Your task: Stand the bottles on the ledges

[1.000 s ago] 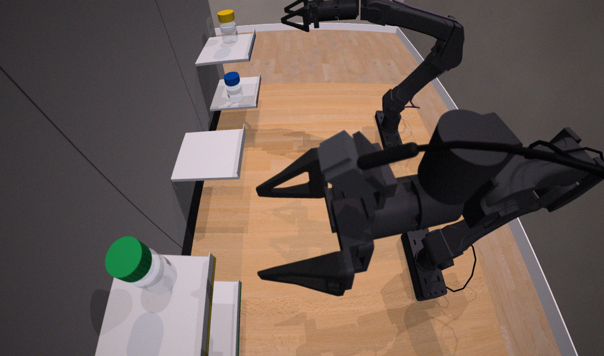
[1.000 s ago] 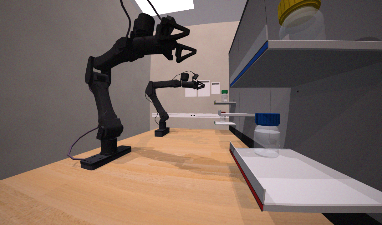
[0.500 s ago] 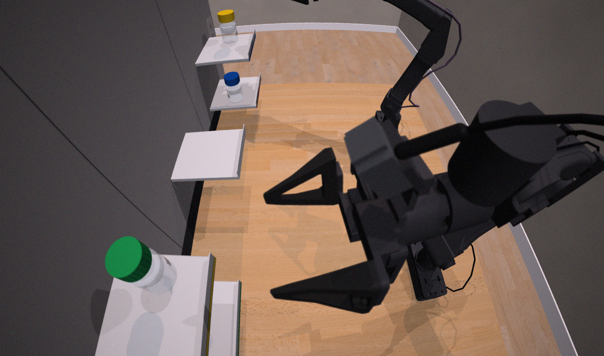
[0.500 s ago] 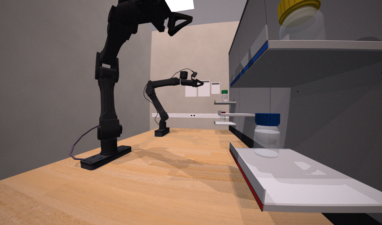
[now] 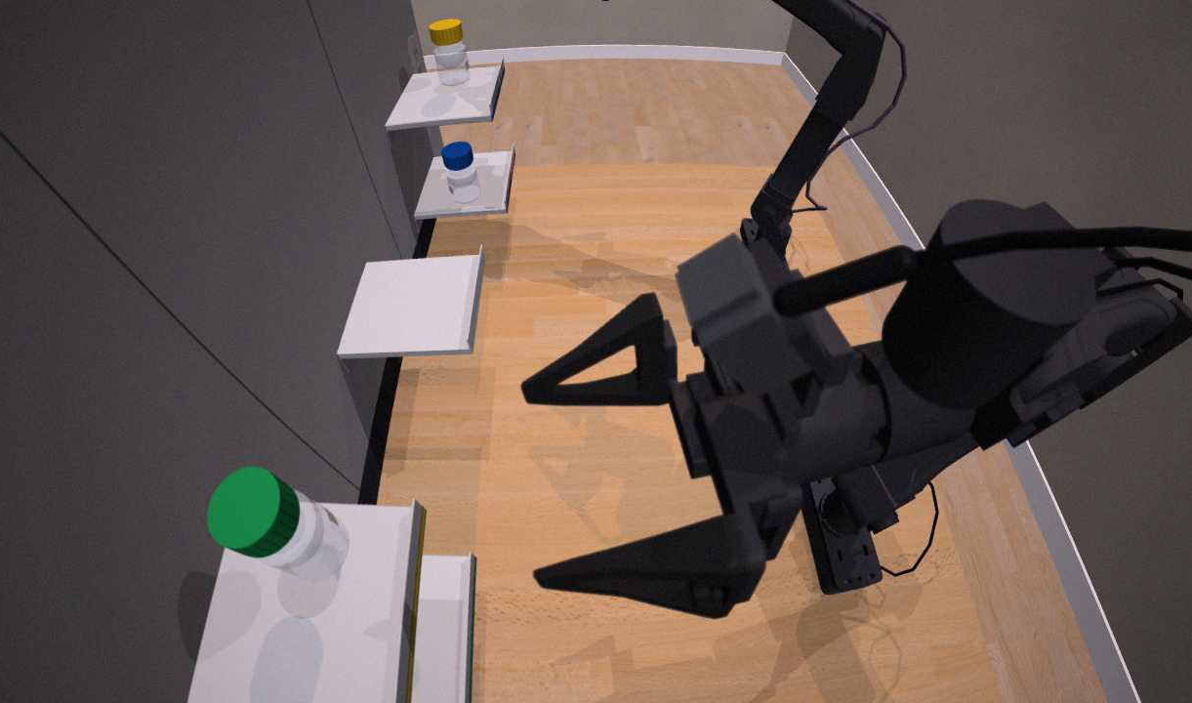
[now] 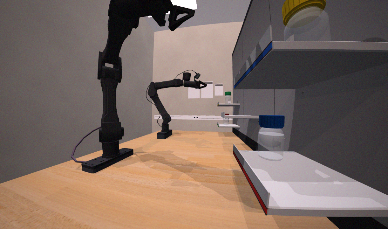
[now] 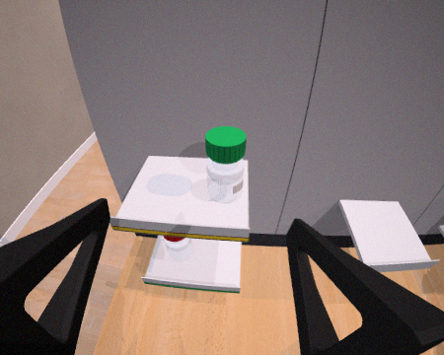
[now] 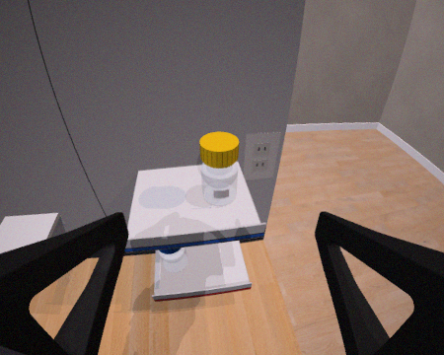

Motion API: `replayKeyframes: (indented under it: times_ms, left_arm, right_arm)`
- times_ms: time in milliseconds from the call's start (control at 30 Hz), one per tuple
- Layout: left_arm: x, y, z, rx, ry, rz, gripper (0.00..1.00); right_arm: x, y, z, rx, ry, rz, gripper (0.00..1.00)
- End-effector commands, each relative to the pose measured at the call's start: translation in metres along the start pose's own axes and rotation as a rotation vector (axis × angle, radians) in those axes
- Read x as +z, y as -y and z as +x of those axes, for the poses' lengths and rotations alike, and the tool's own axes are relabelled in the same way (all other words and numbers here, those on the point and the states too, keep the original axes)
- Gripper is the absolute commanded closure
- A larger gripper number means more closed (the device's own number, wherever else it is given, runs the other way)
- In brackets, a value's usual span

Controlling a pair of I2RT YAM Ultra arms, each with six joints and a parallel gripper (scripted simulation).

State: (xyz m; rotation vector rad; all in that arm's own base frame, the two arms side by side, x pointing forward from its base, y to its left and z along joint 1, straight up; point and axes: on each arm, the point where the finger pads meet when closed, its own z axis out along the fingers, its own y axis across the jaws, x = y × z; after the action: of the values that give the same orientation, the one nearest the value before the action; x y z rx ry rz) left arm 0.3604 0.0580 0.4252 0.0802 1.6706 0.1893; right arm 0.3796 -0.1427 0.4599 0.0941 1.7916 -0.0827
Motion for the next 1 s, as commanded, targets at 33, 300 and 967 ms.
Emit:
replayKeyframes:
  times_ms: [33, 300, 967]
  left_arm:
    - [-0.011, 0.0, -0.018, 0.025, 0.062, 0.009, 0.0]
    - [-0.004, -0.008, 0.009, 0.045, 0.12, 0.001, 0.0]
    - [0.02, -0.044, 0.179, 0.016, 0.02, -0.072, 0.0]
  right_arm:
    - [-0.003, 0.002, -0.004, -0.008, -0.001, -0.001, 0.0]
    - [-0.003, 0.002, -0.004, -0.007, -0.001, -0.001, 0.0]
    - [0.011, -0.043, 0.081, -0.019, 0.08, -0.01, 0.0]
